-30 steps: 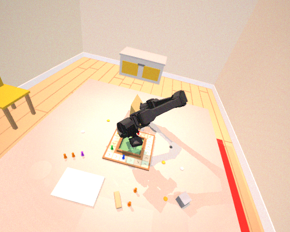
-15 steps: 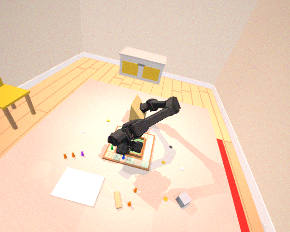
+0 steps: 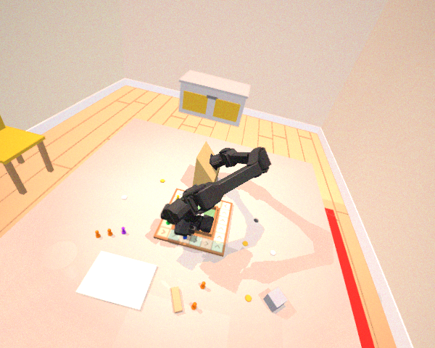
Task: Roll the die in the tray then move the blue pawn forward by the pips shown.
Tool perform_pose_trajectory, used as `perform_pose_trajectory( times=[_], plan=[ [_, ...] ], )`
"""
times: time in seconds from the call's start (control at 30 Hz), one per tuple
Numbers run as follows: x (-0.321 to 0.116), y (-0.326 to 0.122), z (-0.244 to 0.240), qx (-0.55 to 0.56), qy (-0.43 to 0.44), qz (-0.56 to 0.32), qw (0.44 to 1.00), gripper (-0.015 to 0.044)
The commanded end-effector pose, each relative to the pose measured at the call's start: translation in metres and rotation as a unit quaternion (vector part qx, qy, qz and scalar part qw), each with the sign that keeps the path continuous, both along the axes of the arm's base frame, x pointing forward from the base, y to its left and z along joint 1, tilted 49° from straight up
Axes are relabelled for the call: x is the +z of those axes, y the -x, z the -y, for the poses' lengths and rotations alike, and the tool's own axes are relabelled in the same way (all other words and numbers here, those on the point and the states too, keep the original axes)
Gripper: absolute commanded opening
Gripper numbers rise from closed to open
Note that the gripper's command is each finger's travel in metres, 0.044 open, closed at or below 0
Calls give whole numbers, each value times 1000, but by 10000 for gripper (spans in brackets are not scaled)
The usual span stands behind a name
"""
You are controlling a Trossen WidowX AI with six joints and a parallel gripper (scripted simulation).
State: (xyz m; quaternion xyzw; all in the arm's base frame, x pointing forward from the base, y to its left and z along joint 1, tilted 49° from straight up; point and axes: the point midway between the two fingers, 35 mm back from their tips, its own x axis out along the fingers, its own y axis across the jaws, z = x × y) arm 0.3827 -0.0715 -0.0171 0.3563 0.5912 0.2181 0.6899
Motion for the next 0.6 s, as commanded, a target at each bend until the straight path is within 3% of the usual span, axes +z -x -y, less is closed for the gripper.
perform_pose_trajectory(
  times=[0.0,0.57],
  plan=[
    [-5,1,-6,0,-4,-5,1000,200],
    [-22,-5,-26,0,-4,-4,1000,200]
  ],
)
